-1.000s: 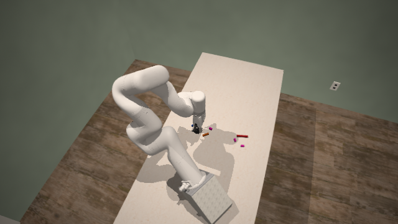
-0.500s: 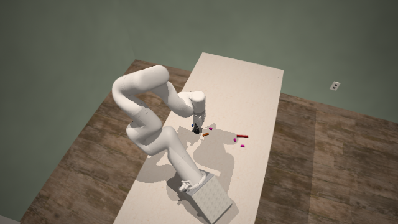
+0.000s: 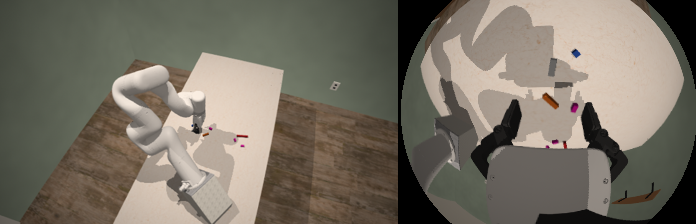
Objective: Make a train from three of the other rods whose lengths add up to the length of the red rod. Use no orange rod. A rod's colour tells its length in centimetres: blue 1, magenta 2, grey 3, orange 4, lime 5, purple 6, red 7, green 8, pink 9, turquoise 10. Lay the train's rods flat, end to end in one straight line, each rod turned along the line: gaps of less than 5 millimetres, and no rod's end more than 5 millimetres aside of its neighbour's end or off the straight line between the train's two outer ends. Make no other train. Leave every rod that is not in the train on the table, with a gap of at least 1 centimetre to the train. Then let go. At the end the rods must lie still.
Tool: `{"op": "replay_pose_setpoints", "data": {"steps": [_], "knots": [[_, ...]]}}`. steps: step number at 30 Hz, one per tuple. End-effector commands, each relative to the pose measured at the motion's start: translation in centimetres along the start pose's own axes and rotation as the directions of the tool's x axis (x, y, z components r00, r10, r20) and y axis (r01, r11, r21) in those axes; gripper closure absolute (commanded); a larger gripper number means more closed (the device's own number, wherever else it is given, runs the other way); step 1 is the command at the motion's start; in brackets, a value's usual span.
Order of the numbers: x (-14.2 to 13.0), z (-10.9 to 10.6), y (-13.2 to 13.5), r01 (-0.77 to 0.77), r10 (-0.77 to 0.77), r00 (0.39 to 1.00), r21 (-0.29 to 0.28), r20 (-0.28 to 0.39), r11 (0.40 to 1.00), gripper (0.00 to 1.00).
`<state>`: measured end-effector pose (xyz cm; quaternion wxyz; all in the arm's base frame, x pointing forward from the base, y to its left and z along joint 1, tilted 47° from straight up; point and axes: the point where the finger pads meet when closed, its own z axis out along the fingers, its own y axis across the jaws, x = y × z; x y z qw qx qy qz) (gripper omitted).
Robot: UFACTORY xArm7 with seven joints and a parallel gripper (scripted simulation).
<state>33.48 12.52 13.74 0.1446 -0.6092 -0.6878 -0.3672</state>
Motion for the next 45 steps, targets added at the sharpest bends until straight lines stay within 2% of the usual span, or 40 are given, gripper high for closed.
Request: {"op": "replay_pose_setpoints", "data": {"steps": [1,26,30,36,38,39,45], "knots": [[-0.02,-0.07,0.12,0.000,0.000,1.000,-0.003,0.000,1.000,0.00],[-0.02,-0.08,0.12,0.010,-0.010,1.000,-0.003,0.000,1.000,0.00],[0.02,-0.15,0.11,0.182,-0.182,0.983,-0.003,0.001,0.983,0.00],[0.06,-0.21,0.11,0.334,-0.334,0.943,-0.002,0.002,0.943,0.00],[0.06,-0.21,0.11,0.334,-0.334,0.943,-0.002,0.002,0.943,0.00],[0.08,-0.24,0.10,0.413,-0.413,0.911,-0.002,0.002,0.911,0.00],[0.13,-0.28,0.09,0.553,-0.553,0.833,-0.001,0.003,0.833,0.00]]}}
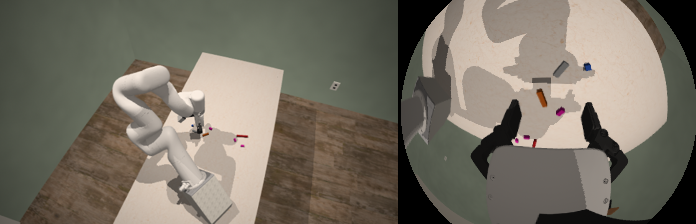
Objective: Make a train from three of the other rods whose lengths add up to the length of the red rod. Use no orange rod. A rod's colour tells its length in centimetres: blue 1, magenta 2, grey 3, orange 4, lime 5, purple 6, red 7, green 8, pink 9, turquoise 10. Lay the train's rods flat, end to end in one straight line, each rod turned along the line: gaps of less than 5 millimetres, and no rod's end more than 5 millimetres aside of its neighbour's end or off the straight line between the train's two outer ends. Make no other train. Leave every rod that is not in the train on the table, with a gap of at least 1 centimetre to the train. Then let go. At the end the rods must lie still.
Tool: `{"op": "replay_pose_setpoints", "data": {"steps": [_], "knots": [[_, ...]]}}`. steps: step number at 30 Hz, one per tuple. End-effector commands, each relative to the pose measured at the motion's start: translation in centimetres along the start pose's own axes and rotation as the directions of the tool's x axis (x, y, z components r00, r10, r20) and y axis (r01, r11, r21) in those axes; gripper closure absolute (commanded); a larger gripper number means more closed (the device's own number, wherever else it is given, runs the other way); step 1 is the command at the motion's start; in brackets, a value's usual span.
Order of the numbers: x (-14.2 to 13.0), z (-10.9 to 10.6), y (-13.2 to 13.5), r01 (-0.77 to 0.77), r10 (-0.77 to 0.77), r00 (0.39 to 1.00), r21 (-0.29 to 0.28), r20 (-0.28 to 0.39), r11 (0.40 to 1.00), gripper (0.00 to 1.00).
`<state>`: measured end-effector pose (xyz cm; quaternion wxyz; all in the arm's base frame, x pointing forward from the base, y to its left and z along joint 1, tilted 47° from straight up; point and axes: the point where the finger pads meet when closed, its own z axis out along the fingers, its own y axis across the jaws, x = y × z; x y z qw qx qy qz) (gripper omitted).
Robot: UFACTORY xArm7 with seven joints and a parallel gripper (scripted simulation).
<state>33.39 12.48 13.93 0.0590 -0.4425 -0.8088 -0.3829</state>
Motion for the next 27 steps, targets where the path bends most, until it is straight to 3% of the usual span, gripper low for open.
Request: {"op": "replay_pose_setpoints", "data": {"steps": [1,8,27], "knots": [[-0.03,-0.12,0.10,0.166,-0.166,0.986,-0.016,-0.004,0.986,0.00],[0.02,-0.15,0.11,0.329,-0.330,0.944,-0.016,-0.001,0.944,0.00],[0.02,-0.15,0.11,0.330,-0.330,0.944,-0.016,-0.001,0.944,0.00]]}}
